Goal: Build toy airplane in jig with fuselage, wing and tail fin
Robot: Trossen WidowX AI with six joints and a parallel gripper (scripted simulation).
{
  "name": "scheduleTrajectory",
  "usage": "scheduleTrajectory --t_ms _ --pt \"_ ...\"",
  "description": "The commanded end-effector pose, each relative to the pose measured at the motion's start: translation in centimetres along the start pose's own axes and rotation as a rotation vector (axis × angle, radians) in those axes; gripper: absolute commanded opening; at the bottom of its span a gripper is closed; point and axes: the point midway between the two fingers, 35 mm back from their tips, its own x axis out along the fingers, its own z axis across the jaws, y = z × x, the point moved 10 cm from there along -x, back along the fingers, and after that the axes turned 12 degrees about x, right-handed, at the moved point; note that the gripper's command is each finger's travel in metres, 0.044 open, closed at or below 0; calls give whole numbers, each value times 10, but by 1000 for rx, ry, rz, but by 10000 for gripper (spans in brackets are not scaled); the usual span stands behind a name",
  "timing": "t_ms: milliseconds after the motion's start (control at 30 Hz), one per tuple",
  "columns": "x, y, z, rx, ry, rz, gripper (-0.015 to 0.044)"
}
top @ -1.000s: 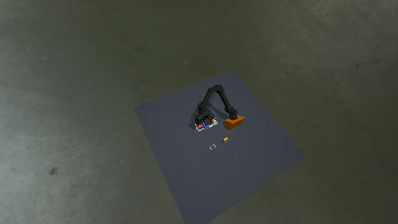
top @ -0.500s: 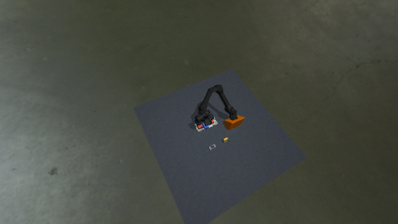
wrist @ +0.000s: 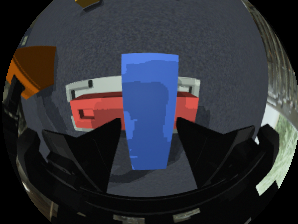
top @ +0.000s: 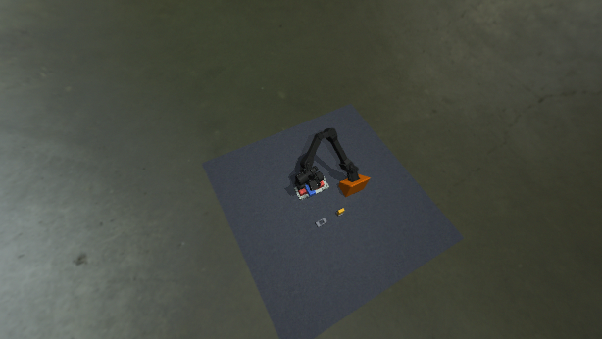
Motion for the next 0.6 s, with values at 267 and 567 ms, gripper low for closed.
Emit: scheduleTrajectory --t_ms 267,567 --pt "0 0 0 1 0 0 440" --pt "-82 -1 0 -3 1 -1 440"
